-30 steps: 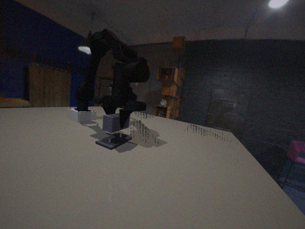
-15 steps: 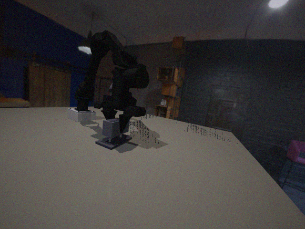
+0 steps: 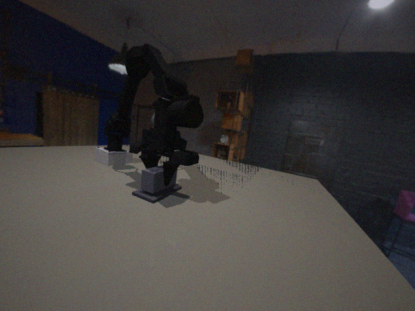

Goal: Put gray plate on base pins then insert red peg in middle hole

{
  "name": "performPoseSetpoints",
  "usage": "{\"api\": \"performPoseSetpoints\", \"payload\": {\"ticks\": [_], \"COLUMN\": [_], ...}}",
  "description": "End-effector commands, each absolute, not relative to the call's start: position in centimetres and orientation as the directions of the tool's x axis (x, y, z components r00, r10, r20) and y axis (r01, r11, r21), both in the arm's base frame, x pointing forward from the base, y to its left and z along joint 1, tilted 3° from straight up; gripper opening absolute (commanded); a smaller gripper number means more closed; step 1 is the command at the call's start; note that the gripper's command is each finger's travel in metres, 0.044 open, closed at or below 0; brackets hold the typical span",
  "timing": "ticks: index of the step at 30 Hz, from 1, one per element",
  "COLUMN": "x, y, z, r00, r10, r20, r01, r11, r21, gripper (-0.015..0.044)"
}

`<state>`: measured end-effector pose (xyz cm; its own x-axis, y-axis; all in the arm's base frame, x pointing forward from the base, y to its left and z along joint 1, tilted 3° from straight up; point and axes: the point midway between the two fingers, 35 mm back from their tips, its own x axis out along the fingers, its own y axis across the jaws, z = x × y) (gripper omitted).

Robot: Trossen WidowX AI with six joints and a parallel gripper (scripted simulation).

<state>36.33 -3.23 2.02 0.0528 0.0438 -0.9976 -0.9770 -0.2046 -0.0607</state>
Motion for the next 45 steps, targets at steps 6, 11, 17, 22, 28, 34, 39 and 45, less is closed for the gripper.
{"api": "performPoseSetpoints", "payload": {"ticks": [6,11,17,22,28,34,39,45], "x": [36.3,36.3,36.3,36.3,36.4,36.3,36.0,35.7], "y": [-3.2,-3.2,-3.2,-3.2,-3.3,-3.8,-3.9,-2.9], "z": [2.1,2.1,2.1,2.1,2.3,11.3,13.8,13.9], "r00": [0.053,0.053,0.053,0.053,0.053,0.051,0.051,0.050], "r10": [0.044,0.044,0.044,0.044,0.044,0.047,0.048,0.049], "r20": [-0.998,-0.998,-0.998,-0.998,-0.998,-0.998,-0.998,-0.998], "r01": [-0.977,-0.977,-0.977,-0.977,-0.977,-0.977,-0.977,-0.995], "r11": [-0.205,-0.205,-0.205,-0.205,-0.205,-0.203,-0.203,-0.087], "r21": [-0.061,-0.061,-0.061,-0.061,-0.061,-0.060,-0.060,-0.054], "gripper": [0.0105,0.0236,0.0394,0.0440,0.0440,0.0440,0.0440,0.0440]}}
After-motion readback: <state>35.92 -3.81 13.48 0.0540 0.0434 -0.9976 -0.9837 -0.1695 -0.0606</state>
